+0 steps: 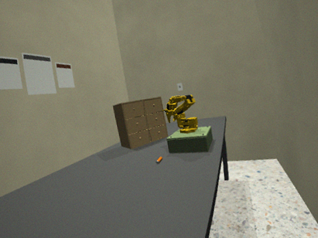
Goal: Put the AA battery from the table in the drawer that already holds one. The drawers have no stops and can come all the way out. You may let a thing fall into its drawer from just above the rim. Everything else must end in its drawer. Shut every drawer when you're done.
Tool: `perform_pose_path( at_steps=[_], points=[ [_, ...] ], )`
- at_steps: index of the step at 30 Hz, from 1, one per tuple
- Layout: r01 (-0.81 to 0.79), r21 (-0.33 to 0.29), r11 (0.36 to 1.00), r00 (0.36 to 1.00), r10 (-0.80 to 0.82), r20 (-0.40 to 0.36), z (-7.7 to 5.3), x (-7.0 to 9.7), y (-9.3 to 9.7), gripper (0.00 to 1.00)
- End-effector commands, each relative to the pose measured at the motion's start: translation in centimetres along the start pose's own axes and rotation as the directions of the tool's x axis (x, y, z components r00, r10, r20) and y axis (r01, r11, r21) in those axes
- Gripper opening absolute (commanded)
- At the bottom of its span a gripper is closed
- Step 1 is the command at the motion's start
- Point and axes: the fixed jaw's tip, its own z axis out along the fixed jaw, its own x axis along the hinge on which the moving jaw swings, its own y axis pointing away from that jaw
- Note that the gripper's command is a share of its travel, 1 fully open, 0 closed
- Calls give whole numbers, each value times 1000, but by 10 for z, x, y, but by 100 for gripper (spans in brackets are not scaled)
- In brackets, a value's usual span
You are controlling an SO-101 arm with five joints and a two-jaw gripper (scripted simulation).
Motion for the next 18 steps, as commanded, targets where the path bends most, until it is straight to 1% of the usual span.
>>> perform_pose_path(
  at_steps=[1,7,18],
  points=[
    [-16,3,1000,1000,16,-11,1,3,-1,21],
    [-16,3,1000,1000,16,-11,1,3,-1,21],
    [-73,-70,995,992,80,96,15,-23,19,21]
  ],
)
